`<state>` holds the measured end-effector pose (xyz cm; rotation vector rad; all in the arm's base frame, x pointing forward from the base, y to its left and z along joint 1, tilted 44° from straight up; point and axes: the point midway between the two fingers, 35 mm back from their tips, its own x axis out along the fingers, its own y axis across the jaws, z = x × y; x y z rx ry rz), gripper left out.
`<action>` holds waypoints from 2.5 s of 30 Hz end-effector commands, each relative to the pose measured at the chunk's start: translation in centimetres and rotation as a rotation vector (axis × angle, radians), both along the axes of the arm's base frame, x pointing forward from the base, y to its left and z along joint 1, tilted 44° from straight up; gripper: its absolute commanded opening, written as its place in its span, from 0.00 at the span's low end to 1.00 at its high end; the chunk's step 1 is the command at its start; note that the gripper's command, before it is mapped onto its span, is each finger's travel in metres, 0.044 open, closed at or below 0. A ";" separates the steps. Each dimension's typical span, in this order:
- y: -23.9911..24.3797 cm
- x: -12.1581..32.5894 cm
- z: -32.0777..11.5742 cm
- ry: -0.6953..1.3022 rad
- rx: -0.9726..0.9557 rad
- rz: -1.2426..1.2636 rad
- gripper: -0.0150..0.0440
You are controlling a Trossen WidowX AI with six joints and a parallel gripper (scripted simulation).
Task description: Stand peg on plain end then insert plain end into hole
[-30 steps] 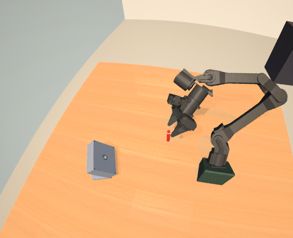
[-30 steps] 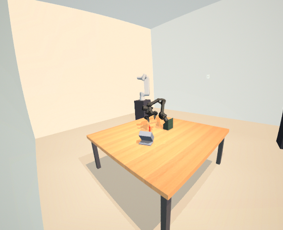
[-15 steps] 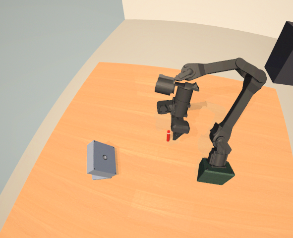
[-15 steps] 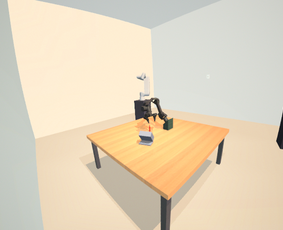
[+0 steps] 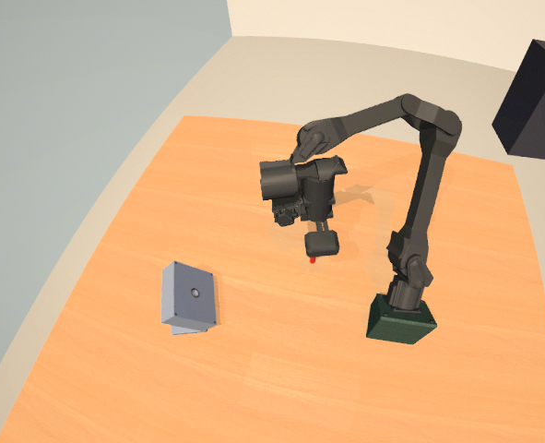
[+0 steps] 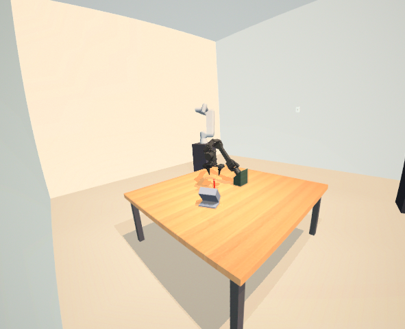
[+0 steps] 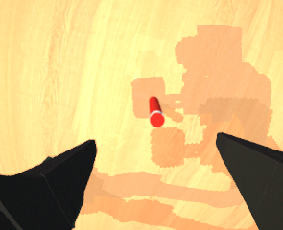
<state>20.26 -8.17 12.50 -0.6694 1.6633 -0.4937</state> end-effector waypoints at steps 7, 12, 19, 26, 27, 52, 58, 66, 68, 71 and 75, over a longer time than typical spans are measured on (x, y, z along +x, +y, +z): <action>-0.4 0.1 -0.2 -0.012 -0.023 -0.013 1.00; -1.4 -0.1 -1.2 -0.055 -0.032 -0.059 1.00; -1.8 -0.1 -1.6 -0.057 -0.031 -0.061 1.00; -2.6 -0.1 -2.5 -0.057 -0.029 -0.060 1.00; -2.7 -0.1 -2.6 -0.057 -0.029 -0.060 1.00; -5.5 -0.7 -5.4 -0.057 -0.034 -0.061 1.00; -5.5 -0.7 -5.5 -0.063 -0.030 -0.061 0.91; -5.5 -0.7 -5.5 -0.063 -0.030 -0.061 0.56; -5.5 -0.7 -5.5 -0.063 -0.030 -0.061 0.47; -5.5 -0.7 -5.5 -0.063 -0.030 -0.061 0.33; -5.5 -0.7 -5.5 -0.063 -0.030 -0.061 0.29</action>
